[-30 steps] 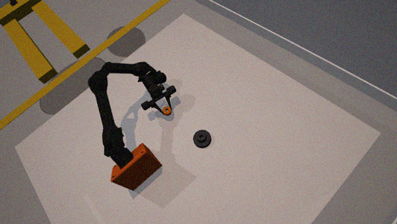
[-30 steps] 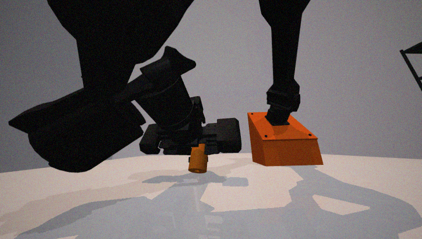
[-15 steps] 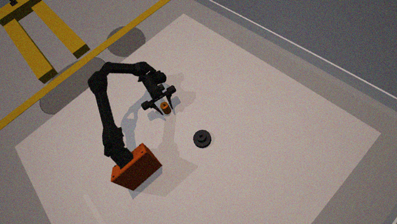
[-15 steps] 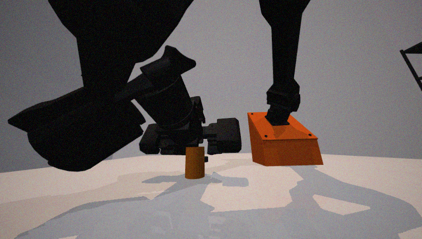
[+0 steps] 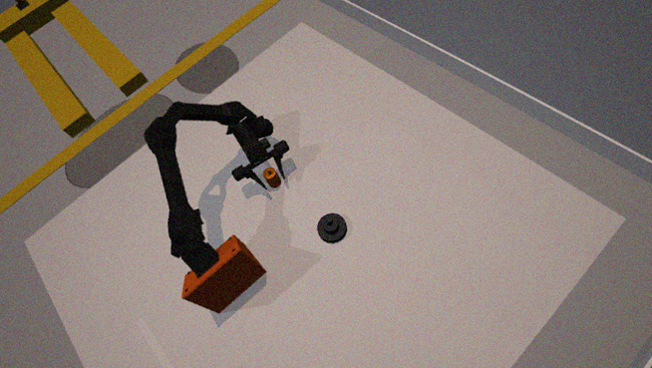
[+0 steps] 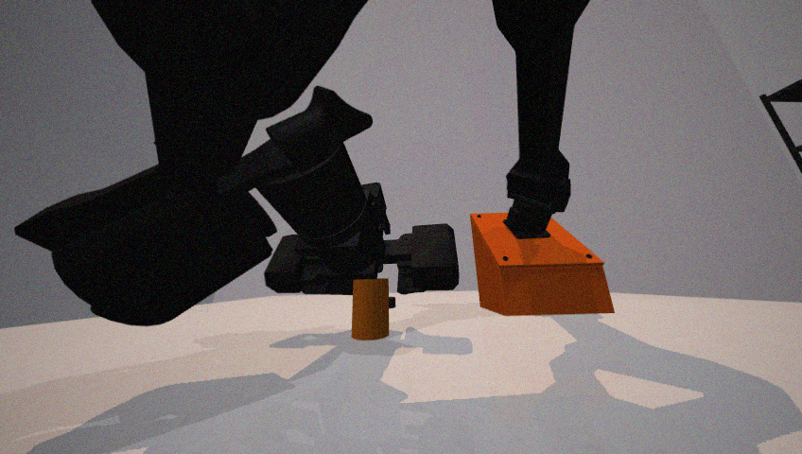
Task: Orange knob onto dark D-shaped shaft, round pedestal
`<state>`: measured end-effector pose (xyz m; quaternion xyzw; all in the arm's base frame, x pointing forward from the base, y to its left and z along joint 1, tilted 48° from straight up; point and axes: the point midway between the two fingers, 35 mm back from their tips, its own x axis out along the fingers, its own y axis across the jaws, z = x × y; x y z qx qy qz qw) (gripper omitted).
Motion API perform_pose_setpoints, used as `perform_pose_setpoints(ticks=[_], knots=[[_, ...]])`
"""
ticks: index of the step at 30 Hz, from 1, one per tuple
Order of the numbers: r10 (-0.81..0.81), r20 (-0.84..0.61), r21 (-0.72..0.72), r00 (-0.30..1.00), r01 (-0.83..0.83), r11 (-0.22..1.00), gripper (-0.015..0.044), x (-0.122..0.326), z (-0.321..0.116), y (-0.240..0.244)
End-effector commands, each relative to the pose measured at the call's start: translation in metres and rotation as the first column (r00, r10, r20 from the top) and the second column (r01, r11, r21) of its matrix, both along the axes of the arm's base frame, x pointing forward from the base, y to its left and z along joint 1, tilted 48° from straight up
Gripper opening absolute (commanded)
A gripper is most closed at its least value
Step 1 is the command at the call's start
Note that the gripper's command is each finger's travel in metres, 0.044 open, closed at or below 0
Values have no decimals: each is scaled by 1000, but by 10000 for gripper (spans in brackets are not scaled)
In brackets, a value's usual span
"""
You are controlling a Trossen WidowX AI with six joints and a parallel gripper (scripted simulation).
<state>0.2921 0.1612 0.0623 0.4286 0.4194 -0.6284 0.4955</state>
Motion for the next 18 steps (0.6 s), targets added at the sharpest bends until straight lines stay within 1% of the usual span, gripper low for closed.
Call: perform_pose_setpoints(ticks=[1,4,11,15,18], knots=[[1,0,-3,1000,-1,1000,365,0,0,0],[1,0,-3,1000,-1,1000,440,0,0,0],[1,0,-3,1000,-1,1000,440,0,2,-3],[0,1,-3,1000,0,1000,440,-2,45,-50],[0,1,-3,1000,0,1000,440,-4,53,-60]])
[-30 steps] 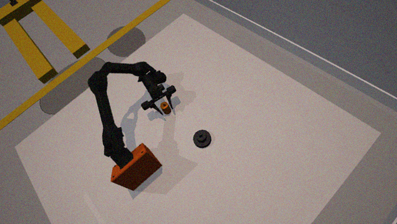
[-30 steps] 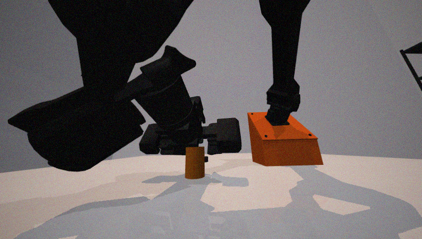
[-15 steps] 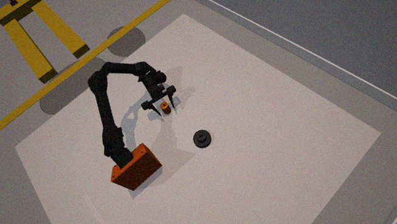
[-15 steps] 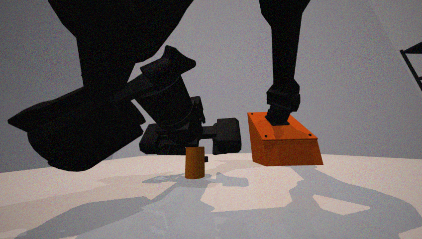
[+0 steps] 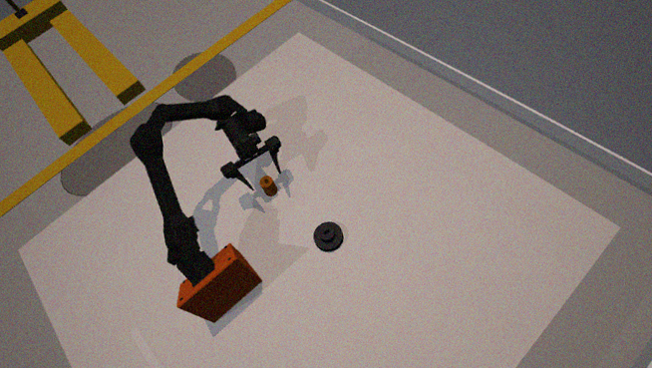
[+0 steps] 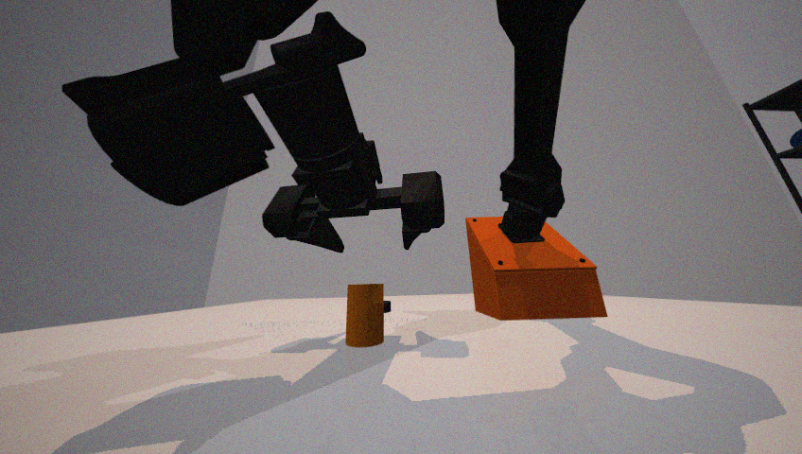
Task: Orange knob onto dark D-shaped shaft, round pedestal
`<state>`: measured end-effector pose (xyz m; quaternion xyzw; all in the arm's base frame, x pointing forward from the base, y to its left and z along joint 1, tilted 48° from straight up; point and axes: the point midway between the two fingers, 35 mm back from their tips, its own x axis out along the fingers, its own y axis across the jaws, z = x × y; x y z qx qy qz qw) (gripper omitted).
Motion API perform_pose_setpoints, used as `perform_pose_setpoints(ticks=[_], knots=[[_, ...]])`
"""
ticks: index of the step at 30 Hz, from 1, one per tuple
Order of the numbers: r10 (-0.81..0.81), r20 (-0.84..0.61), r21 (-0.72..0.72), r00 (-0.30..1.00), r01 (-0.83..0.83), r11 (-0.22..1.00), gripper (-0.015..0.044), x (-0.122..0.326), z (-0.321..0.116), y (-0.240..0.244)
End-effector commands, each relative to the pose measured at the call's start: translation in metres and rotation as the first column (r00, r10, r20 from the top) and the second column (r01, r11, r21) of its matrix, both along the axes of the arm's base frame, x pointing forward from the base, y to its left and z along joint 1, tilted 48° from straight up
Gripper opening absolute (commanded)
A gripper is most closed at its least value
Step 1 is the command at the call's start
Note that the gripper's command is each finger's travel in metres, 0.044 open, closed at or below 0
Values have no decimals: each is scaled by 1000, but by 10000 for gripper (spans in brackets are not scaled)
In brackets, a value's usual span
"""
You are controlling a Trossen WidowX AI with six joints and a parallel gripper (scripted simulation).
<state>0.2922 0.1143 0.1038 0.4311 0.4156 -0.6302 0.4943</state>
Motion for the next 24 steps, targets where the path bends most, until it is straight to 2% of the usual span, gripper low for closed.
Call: perform_pose_setpoints(ticks=[1,7,9,12,17,19,24], knots=[[9,-3,0,1000,-9,1000,440,-4,12,-13],[4,-8,15,1000,-4,1000,440,-5,11,-13],[-26,-38,140,999,31,990,440,-8,5,-15],[-72,-67,434,995,94,896,440,-11,1,-16],[-143,33,823,989,54,565,440,-4,18,-21],[-172,84,885,982,6,465,440,-2,26,-25],[-176,90,892,980,-1,452,440,-2,28,-25]])
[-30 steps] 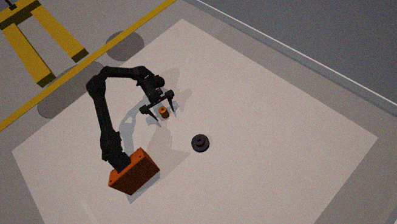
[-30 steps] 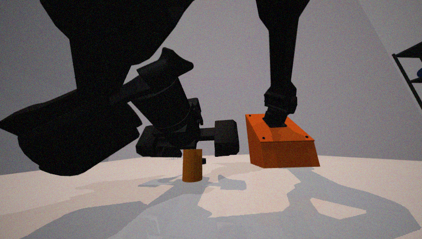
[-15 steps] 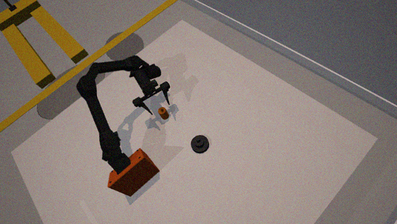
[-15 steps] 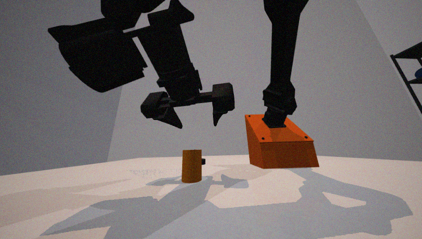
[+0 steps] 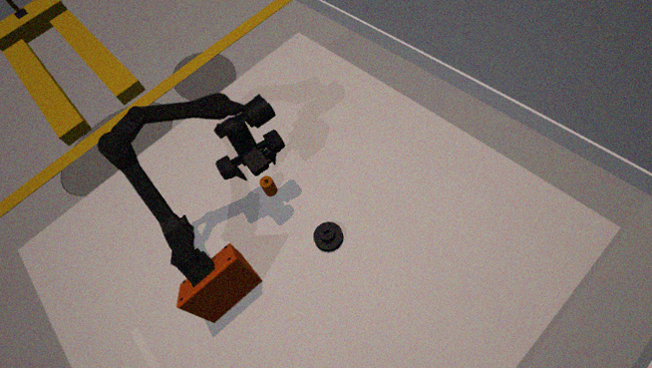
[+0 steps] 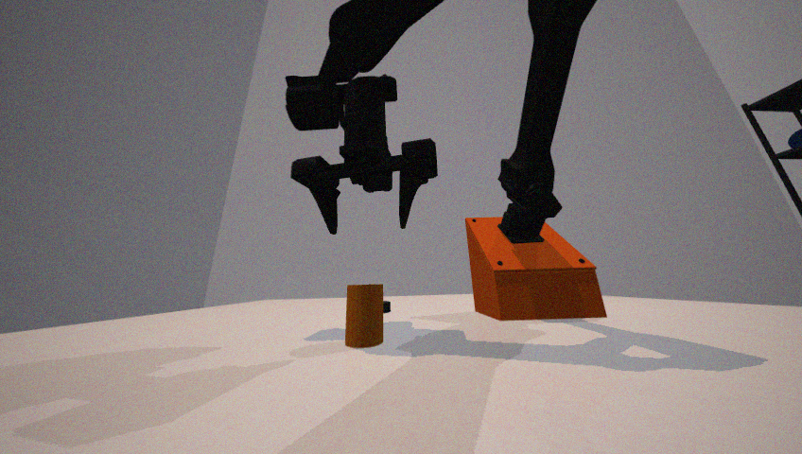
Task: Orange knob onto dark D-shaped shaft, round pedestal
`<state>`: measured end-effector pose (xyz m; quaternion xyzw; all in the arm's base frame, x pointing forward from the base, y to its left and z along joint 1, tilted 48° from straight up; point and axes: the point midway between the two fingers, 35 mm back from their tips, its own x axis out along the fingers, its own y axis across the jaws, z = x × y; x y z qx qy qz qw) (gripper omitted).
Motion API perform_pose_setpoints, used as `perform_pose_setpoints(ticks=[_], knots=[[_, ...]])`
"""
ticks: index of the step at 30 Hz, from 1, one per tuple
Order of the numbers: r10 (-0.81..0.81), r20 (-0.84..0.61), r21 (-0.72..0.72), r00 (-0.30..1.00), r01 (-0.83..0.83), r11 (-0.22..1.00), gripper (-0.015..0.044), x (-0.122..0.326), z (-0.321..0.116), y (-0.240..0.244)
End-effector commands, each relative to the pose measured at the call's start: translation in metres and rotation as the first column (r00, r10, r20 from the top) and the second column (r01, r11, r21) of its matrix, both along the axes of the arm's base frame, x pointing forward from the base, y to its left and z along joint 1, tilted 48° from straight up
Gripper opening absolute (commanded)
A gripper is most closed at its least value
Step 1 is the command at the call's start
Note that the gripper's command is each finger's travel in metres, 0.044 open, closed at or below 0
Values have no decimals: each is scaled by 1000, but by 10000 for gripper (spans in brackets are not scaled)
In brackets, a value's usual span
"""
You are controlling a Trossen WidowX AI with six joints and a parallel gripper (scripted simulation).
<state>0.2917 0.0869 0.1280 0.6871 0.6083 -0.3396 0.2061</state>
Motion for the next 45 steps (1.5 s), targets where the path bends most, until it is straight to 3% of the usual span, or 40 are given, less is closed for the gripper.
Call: perform_pose_setpoints(ticks=[1,8,13,17,21,26,28,45], knots=[[4,39,62,999,-7,998,440,-1,3,2],[15,51,61,999,-18,998,440,-1,3,2],[291,346,-12,892,-306,952,440,-1,3,2],[506,565,-152,652,-521,840,440,-1,3,2],[648,694,-340,313,-651,679,440,-1,3,2],[690,703,-598,-169,-667,446,440,-1,3,2],[675,677,-662,-293,-643,385,440,-1,3,2],[672,673,-670,-308,-639,378,440,-1,3,2]])
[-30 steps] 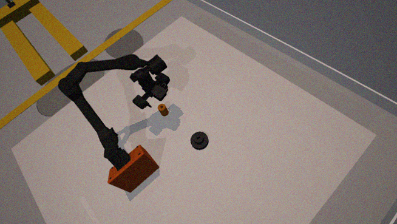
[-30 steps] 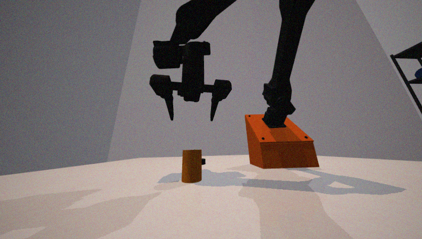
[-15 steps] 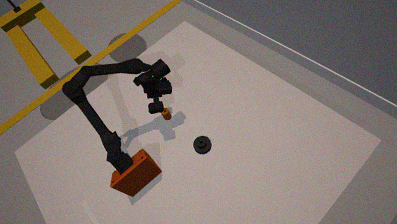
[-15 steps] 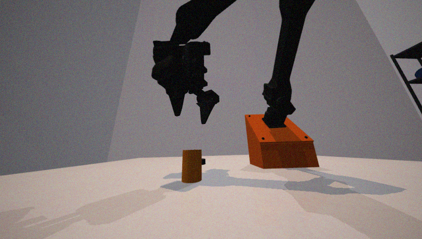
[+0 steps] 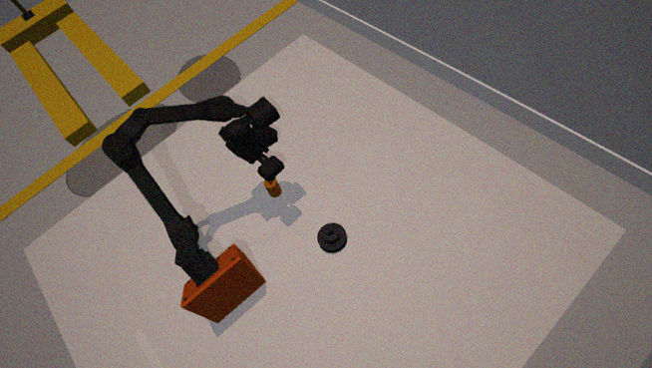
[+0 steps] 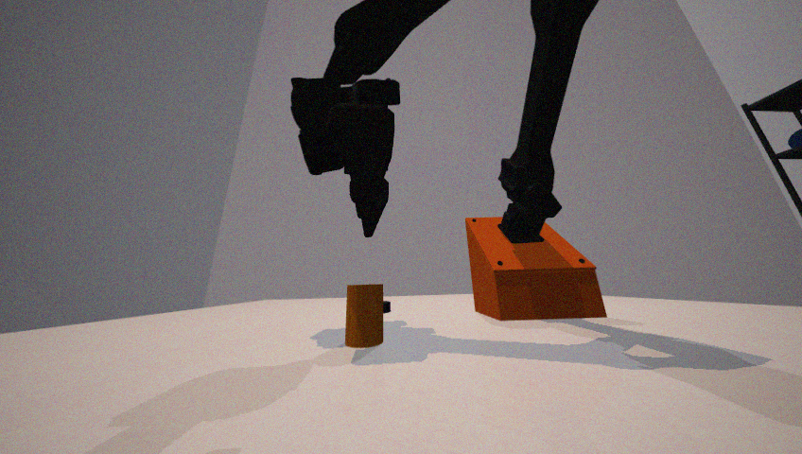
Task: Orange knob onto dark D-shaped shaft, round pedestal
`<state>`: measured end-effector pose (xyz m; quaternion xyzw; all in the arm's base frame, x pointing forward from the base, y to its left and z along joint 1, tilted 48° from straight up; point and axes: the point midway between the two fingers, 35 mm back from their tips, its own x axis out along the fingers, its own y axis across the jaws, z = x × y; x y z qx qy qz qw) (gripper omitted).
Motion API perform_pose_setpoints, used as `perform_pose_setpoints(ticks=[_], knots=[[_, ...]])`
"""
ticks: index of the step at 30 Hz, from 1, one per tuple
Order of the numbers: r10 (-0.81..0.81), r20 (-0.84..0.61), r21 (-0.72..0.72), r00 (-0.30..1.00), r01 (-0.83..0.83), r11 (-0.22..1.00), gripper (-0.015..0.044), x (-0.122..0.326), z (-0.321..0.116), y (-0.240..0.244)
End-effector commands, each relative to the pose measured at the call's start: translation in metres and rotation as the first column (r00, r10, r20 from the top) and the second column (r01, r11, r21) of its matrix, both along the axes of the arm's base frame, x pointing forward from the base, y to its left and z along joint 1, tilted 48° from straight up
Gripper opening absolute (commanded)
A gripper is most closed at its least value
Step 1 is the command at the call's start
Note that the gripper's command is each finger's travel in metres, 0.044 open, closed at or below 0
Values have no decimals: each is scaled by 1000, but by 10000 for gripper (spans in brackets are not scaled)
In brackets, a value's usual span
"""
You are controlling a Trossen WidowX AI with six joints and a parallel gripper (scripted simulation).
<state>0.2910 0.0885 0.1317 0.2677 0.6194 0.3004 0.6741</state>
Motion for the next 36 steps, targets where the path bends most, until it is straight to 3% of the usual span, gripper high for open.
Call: perform_pose_setpoints(ticks=[1,5,36], knots=[[17,17,2,1000,-17,1000,440,0,-2,2],[16,18,4,1000,-17,1000,440,1,-24,26],[17,19,2,1000,-17,1000,440,6,-55,60]])
